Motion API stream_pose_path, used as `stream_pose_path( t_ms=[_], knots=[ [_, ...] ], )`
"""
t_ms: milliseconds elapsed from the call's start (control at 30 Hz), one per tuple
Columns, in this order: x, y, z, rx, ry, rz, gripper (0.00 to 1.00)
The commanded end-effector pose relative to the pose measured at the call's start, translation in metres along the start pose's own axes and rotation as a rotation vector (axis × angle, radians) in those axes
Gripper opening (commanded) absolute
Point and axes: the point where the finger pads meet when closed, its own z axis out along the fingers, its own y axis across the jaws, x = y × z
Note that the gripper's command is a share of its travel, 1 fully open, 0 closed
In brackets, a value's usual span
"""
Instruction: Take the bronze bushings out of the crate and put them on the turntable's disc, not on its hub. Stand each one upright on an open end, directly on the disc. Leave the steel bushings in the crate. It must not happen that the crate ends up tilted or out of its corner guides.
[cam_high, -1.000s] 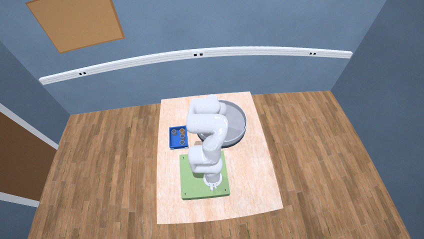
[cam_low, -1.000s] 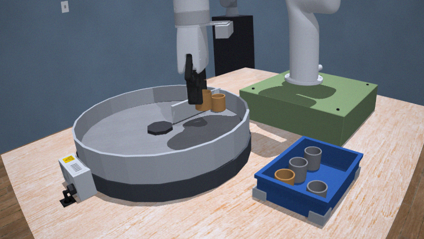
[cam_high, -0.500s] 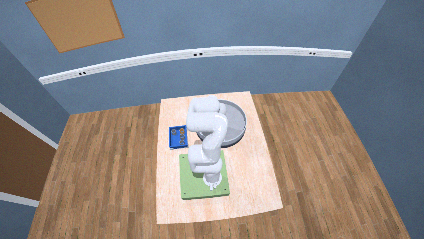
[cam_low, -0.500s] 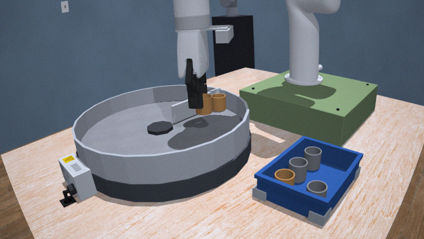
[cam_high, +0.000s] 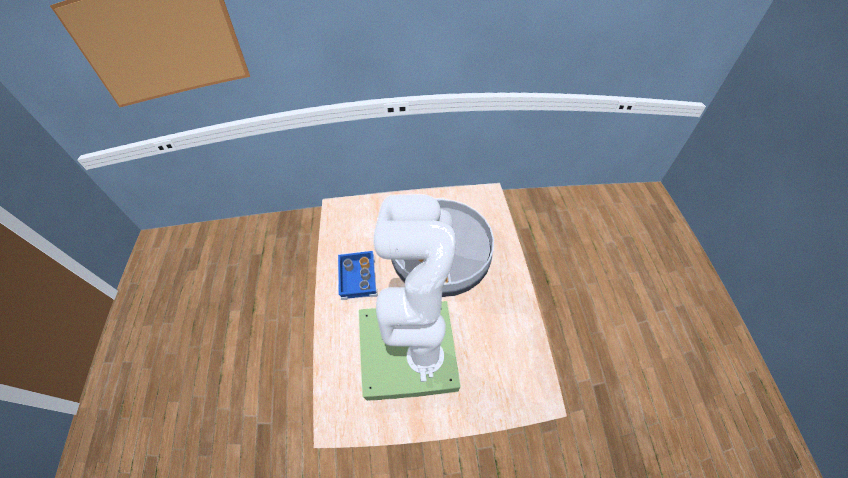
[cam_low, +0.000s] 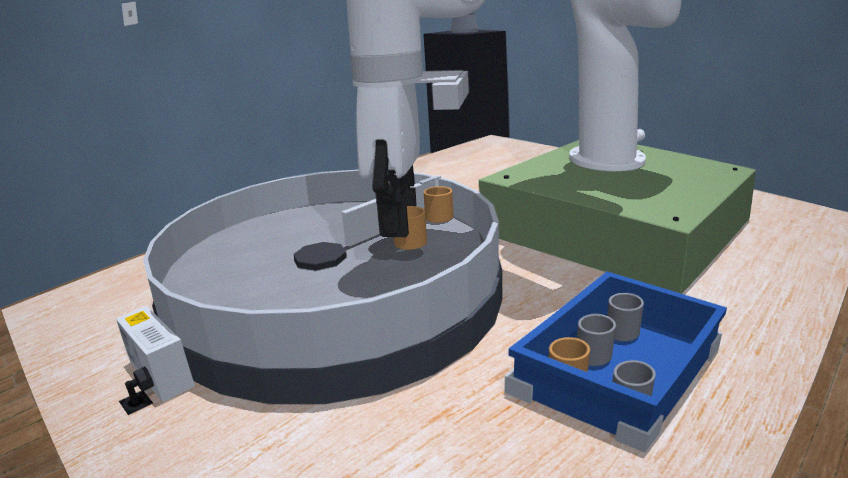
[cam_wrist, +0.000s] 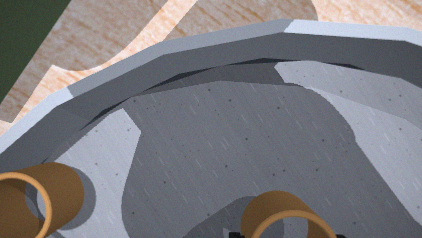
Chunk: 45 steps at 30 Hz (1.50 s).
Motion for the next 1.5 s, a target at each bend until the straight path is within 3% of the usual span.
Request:
stream_pose_path(
  t_ms=[0,1467],
  knots=[
    [-0.001,0.001,0.004,-0.003,-0.003,0.0,0.0],
    [-0.001,0.002,0.015,-0.003,-0.003,0.0,0.0]
  ],
)
